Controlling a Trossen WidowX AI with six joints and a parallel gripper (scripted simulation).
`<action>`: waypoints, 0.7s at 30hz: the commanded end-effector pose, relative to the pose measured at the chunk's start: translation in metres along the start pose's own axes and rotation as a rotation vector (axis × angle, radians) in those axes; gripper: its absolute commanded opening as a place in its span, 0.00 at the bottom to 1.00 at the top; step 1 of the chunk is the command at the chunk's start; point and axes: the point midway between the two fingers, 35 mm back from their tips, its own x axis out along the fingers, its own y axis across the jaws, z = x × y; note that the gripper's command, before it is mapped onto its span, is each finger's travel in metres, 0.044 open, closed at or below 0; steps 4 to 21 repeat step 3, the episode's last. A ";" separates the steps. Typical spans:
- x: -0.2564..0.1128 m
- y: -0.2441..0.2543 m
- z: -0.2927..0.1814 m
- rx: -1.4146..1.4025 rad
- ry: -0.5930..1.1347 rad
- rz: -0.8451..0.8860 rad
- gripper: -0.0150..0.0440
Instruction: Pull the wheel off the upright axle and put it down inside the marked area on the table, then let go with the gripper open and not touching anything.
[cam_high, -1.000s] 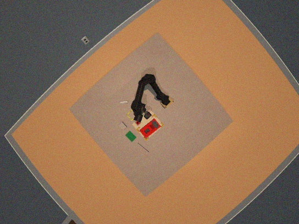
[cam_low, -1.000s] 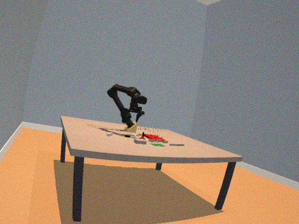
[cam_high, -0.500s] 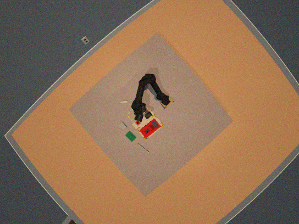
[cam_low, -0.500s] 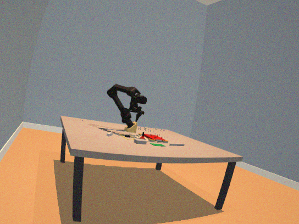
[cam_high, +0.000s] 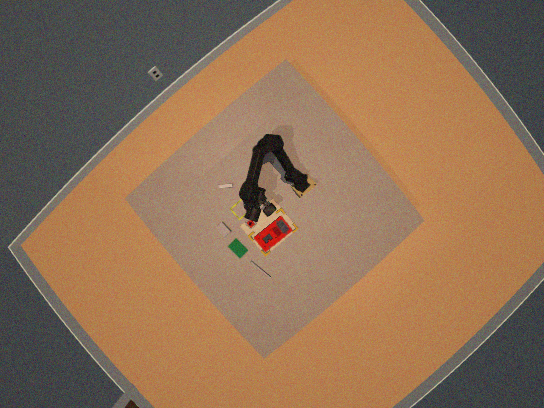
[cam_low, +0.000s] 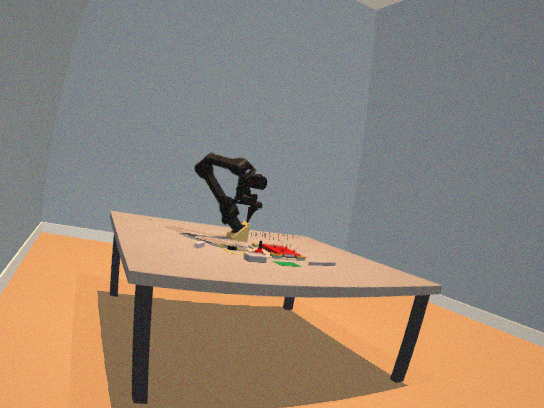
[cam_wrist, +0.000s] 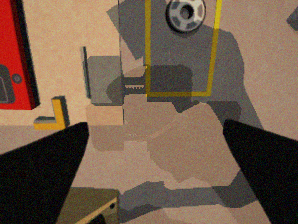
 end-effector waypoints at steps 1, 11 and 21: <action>0.000 0.000 -0.001 0.004 0.002 0.004 1.00; 0.000 0.000 -0.001 0.004 0.002 0.004 1.00; 0.000 0.000 -0.001 0.004 0.002 0.004 1.00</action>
